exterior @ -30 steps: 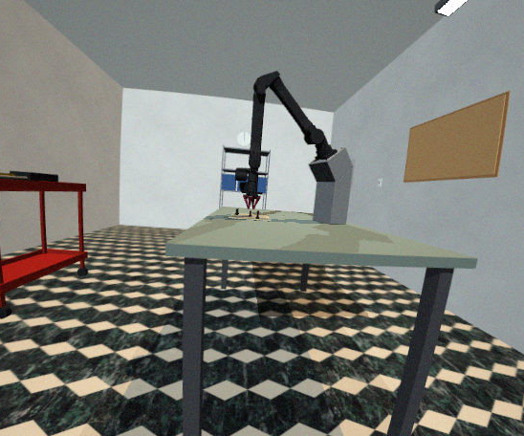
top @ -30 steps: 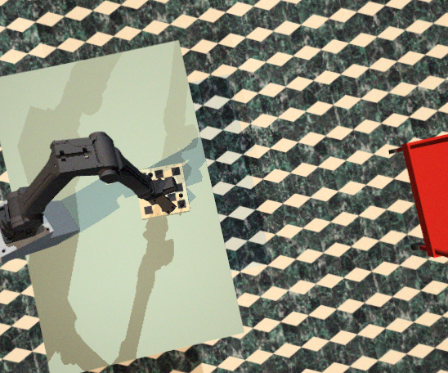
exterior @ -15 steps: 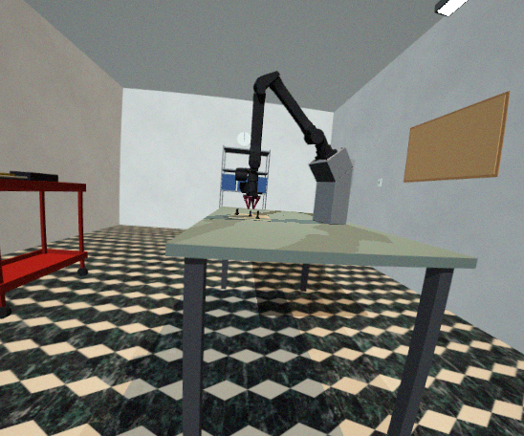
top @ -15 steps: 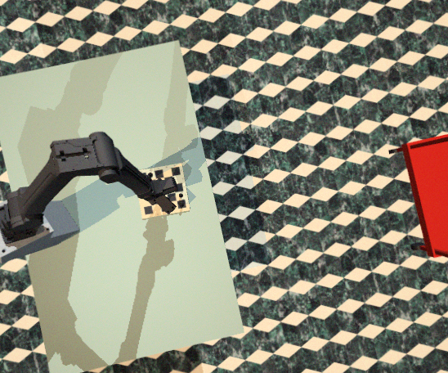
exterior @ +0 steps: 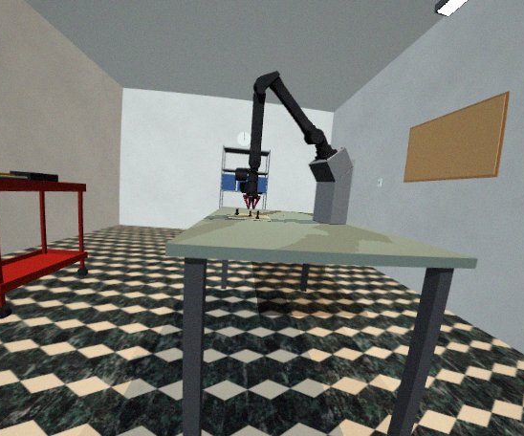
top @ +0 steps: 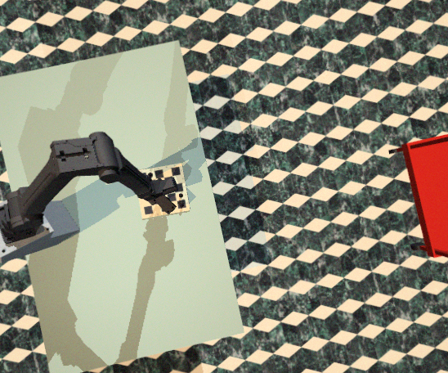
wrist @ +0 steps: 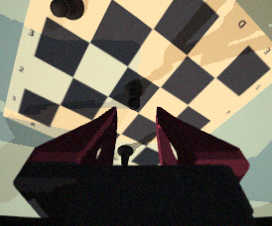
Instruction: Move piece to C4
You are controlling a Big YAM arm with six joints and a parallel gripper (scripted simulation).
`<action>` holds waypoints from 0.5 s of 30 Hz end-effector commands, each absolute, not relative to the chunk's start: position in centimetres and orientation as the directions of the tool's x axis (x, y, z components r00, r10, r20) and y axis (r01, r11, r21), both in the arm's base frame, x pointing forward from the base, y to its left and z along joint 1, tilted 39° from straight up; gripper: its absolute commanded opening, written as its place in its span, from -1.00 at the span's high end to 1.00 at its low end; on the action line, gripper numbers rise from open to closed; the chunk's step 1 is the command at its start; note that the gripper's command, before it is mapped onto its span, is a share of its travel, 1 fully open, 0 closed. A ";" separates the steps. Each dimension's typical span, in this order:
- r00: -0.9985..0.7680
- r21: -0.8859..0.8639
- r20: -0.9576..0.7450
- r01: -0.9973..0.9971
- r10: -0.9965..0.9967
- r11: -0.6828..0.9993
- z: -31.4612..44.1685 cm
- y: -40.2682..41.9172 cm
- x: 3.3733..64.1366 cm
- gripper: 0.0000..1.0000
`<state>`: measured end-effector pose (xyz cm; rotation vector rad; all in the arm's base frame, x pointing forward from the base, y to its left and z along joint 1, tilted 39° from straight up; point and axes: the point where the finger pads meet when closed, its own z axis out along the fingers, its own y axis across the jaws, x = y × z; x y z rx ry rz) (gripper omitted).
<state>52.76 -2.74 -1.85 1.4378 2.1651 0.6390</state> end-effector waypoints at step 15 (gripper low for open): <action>-0.338 0.638 -0.137 0.689 0.931 0.344 -0.1 -2.1 53.6 0.34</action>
